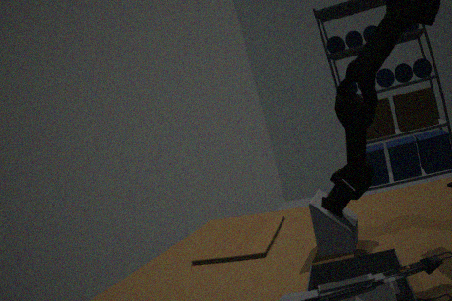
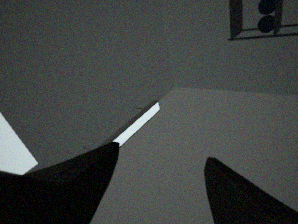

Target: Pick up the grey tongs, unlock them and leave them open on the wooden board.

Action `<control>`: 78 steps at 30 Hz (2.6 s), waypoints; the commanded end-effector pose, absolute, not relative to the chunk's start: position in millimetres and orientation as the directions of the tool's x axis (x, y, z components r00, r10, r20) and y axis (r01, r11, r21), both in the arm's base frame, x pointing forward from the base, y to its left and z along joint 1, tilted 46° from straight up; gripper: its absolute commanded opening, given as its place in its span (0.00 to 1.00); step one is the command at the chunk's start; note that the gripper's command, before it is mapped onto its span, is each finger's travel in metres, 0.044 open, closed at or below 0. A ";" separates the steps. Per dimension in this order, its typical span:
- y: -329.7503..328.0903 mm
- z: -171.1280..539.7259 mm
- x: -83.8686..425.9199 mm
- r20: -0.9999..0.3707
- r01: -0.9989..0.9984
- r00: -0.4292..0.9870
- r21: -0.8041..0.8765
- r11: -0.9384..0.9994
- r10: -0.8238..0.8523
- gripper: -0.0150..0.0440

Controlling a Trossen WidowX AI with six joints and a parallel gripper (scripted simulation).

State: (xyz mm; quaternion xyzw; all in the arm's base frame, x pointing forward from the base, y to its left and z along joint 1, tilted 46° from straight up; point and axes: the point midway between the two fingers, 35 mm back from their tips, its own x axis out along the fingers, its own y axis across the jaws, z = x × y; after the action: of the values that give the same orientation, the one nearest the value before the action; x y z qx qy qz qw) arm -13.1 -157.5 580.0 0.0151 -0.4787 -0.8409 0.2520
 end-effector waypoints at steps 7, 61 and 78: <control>-102.3 581.9 -81.0 0.202 0.263 -0.965 0.757 -0.598 -0.169 0.69; 182.0 237.8 269.0 -0.354 -0.922 0.299 -0.348 0.172 0.886 0.69; 31.6 116.2 301.7 -0.469 -0.773 0.588 -0.567 0.285 0.659 0.69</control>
State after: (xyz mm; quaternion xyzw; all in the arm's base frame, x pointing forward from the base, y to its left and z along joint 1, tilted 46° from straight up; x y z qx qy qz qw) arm 307.8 64.6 150.5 0.3658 -0.0627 -0.4709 -0.8003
